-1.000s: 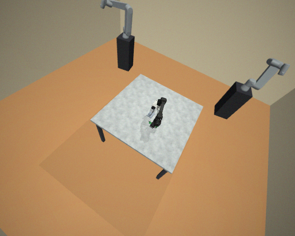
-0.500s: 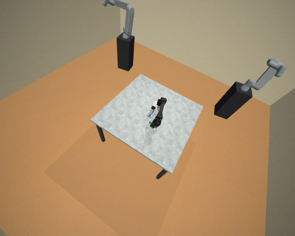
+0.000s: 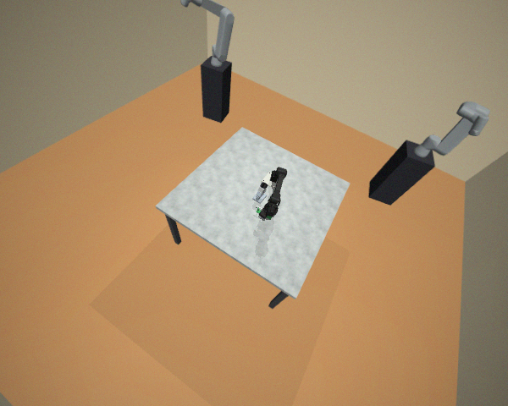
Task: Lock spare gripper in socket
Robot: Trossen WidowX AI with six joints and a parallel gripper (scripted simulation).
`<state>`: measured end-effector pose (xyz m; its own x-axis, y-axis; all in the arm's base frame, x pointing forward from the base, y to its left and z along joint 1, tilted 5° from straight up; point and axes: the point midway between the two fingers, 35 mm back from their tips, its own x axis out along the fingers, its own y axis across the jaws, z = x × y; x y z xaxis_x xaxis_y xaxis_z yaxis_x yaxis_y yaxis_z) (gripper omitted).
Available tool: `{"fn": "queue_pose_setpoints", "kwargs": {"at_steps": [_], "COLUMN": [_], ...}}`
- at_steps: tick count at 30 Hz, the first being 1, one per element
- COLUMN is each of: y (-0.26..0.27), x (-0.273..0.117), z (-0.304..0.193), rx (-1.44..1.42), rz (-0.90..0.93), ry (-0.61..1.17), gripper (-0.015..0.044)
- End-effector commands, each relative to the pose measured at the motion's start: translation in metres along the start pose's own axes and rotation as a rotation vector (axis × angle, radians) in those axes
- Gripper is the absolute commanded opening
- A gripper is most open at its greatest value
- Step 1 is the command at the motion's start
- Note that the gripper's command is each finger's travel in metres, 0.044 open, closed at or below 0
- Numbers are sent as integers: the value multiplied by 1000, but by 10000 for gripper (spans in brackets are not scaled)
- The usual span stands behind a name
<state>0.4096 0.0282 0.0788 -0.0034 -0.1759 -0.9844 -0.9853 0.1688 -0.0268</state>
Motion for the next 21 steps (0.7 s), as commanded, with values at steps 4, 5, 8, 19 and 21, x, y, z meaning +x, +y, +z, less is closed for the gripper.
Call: {"fn": "queue_pose_setpoints", "kwargs": {"at_steps": [4,5,8,19,21], "y": [-1,-1,0,1,1], "x": [-21,-24,-31,-48,-41], "z": [-5,-6,-8,-13,-11], "rx": [3,3,3,3,7], "rz": [-9,-9,-9,-9,-2], "ry": [-5,-5,-5,-5,-1], "gripper": [0,0,0,0,1]}}
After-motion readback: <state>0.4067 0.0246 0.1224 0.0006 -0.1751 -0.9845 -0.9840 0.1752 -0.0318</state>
